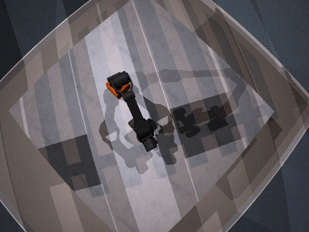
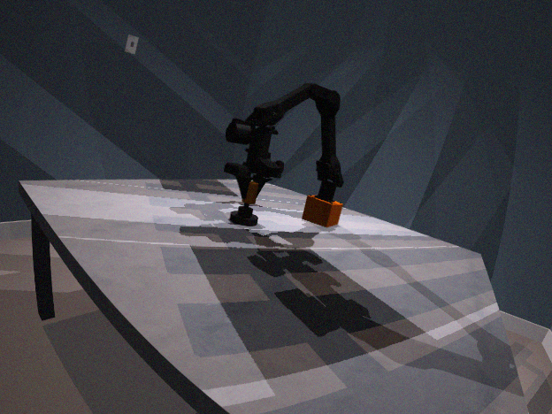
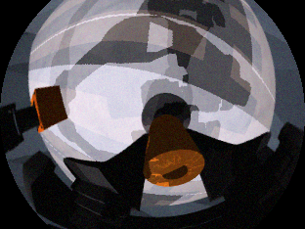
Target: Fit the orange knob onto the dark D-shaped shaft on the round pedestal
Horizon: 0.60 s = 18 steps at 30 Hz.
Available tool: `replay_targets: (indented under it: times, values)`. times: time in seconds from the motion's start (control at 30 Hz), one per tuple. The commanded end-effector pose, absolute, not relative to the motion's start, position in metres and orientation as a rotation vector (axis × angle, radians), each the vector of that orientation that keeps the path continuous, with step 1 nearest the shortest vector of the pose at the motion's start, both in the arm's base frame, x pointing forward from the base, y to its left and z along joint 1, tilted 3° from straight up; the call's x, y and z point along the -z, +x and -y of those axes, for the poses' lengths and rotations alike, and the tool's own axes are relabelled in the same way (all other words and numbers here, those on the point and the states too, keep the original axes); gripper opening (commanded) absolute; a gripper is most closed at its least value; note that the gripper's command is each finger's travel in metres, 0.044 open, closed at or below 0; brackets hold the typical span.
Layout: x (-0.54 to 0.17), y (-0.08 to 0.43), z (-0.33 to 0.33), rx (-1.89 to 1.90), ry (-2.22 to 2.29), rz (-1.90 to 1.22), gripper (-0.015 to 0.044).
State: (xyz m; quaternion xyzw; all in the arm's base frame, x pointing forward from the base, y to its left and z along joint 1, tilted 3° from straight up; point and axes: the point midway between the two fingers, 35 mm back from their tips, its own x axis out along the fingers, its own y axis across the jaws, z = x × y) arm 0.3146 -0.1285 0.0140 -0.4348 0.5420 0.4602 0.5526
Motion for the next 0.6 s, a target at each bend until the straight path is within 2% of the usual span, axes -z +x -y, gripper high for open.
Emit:
replay_targets:
  times: [0.0,0.57]
  values:
    - [-0.0192,0.3151,0.1292,-1.162,-1.12,-1.23,0.0]
    - [-0.0165,0.321,0.1315,-1.169,-1.128,-1.225,0.0]
